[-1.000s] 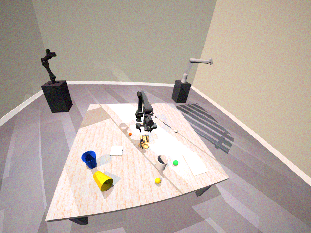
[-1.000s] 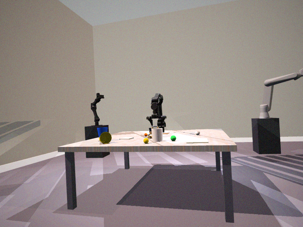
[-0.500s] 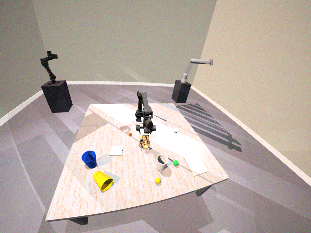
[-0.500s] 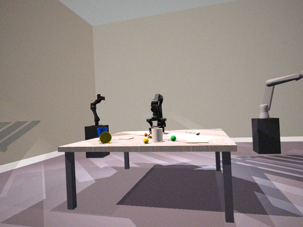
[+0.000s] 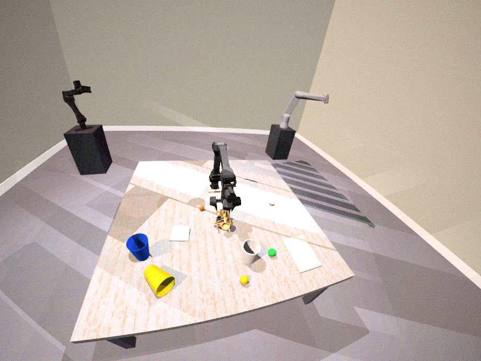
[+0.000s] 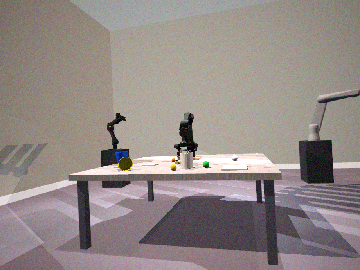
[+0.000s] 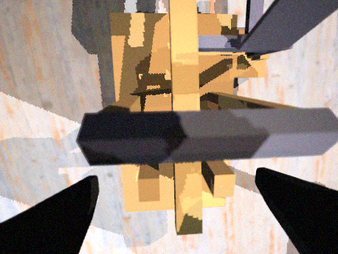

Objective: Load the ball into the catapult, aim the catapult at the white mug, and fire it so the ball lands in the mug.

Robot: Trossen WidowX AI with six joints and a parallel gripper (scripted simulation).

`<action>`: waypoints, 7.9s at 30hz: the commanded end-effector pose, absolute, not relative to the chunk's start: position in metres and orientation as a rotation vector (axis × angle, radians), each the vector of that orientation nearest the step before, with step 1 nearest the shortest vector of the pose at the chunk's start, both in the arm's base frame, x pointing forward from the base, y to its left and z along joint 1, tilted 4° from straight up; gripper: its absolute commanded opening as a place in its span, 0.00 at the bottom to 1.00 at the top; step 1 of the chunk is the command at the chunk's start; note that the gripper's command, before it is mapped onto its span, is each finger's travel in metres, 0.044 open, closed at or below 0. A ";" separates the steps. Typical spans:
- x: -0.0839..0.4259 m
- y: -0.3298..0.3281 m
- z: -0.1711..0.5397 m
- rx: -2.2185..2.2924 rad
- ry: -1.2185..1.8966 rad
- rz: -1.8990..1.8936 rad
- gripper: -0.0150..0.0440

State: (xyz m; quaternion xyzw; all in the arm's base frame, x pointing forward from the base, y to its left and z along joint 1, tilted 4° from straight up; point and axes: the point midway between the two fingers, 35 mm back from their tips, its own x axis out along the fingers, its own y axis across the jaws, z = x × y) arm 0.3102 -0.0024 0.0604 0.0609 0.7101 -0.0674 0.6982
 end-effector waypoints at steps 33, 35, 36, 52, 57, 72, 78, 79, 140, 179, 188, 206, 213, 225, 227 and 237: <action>0.307 -0.003 0.042 0.135 1.593 -0.151 0.48; 0.307 -0.003 0.042 0.135 1.593 -0.151 0.45; 0.307 -0.003 0.042 0.135 1.593 -0.151 0.44; 0.305 0.005 0.092 0.277 1.580 -0.300 0.25; 0.302 0.013 0.091 0.409 1.559 -0.436 0.25; 0.295 0.044 0.089 0.799 1.443 -0.840 0.25; 0.299 0.054 0.089 0.863 1.416 -0.905 0.25; 0.299 0.054 0.089 0.863 1.416 -0.905 0.25; 0.306 0.056 0.093 0.863 1.414 -0.902 1.00; 0.305 0.056 0.131 0.163 1.598 -0.177 1.00; 0.305 0.056 0.132 -0.078 1.605 0.072 1.00; 0.304 0.056 0.134 -0.557 1.533 0.570 1.00; 0.304 0.057 0.135 -0.741 1.474 0.762 1.00; 0.303 0.057 0.136 -1.051 1.330 1.085 1.00; 0.303 0.057 0.136 -1.101 1.300 1.138 1.00; 0.302 0.057 0.138 -1.349 1.128 1.398 1.00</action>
